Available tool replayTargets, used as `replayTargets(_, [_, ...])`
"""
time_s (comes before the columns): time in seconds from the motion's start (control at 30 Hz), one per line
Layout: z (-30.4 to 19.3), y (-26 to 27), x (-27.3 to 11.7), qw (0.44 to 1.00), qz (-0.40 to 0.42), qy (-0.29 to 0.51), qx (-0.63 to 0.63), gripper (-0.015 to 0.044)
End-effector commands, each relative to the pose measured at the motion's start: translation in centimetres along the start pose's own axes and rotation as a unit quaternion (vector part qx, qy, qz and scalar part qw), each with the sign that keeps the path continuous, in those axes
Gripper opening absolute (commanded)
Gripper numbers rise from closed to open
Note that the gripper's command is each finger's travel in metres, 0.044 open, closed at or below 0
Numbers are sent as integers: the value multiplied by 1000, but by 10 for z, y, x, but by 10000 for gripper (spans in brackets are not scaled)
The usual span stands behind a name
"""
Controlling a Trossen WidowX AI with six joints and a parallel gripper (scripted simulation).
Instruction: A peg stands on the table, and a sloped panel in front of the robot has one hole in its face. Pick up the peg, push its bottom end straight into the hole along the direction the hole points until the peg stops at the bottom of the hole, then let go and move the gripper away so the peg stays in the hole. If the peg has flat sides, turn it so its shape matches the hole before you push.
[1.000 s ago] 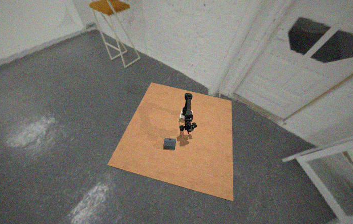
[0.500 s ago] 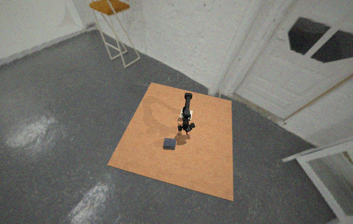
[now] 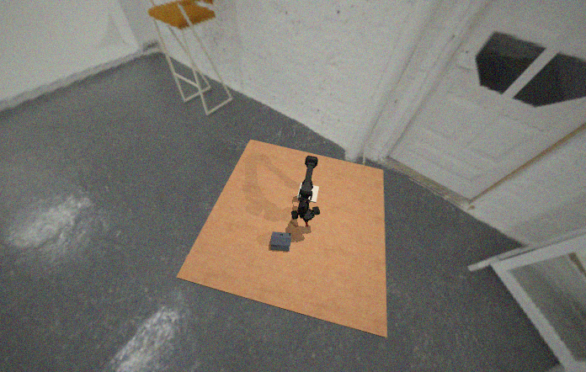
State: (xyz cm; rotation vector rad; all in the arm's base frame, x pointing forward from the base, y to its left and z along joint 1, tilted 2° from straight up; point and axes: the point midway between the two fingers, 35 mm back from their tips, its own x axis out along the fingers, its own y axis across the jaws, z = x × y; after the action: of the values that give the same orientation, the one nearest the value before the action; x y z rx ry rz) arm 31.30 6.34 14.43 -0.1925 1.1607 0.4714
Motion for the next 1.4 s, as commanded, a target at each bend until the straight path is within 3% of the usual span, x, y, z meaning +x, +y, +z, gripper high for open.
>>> replayTargets(0.0, [-1, -4, 0, 1000, 1, -9, 1, 0])
replayTargets(1.37, [-6, -55, -15, 994, -25, -98, 33, 0])
